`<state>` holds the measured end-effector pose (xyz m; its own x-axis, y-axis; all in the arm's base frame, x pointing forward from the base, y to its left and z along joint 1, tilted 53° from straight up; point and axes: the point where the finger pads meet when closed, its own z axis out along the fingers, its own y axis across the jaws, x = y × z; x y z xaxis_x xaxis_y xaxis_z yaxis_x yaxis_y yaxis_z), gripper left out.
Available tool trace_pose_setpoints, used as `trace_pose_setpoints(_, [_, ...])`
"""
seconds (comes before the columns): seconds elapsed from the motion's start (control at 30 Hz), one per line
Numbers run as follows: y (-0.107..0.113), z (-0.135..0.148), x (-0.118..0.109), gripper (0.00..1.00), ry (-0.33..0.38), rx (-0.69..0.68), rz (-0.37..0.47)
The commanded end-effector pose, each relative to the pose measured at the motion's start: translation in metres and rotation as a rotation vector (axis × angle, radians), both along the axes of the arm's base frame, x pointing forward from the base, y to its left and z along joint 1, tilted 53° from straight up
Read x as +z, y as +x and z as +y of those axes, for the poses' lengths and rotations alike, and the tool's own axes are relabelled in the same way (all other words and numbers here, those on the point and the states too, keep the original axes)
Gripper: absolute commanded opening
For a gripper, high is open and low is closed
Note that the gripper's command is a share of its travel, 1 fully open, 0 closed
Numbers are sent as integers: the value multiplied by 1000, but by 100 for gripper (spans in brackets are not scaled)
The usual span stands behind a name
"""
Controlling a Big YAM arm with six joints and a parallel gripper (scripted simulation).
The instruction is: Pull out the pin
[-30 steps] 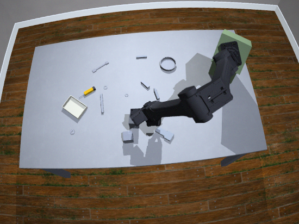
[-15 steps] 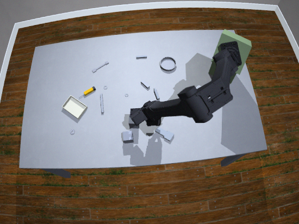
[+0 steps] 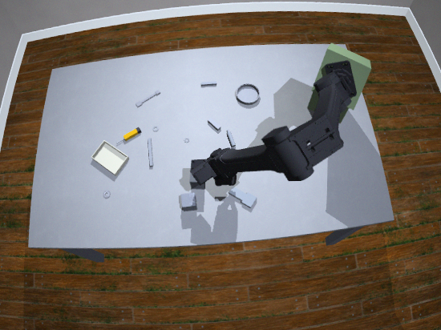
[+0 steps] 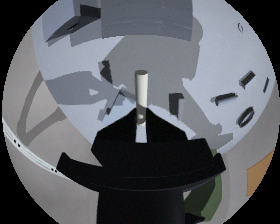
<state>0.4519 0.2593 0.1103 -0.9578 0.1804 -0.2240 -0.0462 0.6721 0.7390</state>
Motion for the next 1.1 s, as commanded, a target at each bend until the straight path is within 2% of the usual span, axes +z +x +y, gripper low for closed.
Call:
trace_pose_setpoints(0.0, [6,-9,9,0,5,-14,-15])
trace_pose_setpoints(0.27, [6,-8,9,0,5,-14,-14])
trace_pose_setpoints(0.43, [3,5,23,0,7,-14,-11])
trace_pose_setpoints(0.8, [3,8,26,0,7,-14,-10])
trace_pose_setpoints(1.07, [-2,24,41,0,4,-1,-9])
